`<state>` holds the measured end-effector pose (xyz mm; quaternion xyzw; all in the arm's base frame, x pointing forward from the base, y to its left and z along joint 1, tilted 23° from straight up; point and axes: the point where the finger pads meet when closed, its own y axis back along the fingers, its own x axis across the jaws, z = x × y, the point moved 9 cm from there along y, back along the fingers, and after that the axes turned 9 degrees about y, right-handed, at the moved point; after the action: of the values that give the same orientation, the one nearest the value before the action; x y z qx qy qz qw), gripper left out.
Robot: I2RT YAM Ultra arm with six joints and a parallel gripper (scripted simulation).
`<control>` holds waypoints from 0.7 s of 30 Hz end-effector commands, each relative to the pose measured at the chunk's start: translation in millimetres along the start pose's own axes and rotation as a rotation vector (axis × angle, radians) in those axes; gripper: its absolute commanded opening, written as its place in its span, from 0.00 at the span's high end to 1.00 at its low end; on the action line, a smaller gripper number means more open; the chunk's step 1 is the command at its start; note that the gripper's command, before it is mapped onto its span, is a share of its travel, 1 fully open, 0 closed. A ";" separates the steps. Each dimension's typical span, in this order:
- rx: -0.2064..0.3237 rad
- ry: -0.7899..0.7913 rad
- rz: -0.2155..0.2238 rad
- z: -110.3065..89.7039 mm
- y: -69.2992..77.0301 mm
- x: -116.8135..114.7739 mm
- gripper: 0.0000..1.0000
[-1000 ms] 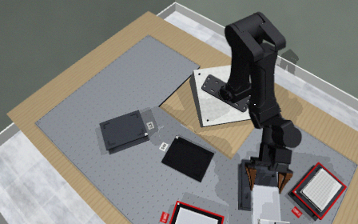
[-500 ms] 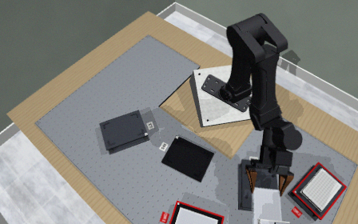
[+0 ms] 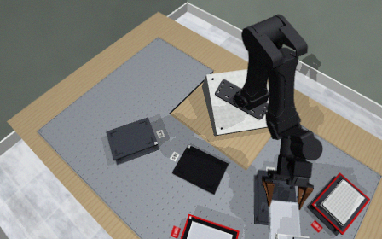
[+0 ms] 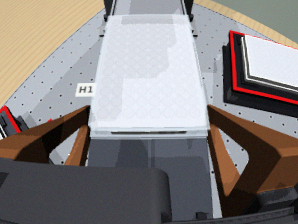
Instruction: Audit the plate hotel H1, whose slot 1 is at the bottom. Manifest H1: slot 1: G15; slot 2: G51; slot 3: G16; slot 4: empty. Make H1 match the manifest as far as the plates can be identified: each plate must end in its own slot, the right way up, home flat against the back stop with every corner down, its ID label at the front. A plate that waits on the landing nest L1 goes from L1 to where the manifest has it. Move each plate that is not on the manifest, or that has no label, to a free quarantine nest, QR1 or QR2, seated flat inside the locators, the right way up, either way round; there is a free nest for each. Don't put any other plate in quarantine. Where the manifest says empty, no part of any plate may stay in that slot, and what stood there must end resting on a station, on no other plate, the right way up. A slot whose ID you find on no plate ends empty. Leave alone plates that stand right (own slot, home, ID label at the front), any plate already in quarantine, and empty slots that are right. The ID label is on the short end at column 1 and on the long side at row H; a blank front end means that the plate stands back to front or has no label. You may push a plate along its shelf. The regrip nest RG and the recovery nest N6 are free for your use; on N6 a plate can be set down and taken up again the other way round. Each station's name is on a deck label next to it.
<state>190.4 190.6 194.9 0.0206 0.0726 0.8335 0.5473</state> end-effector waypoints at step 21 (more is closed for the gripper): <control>-0.016 -0.009 0.000 7.2 -10.6 -0.5 0.14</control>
<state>199.8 193.5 193.6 0.0210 0.0773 0.8330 0.5475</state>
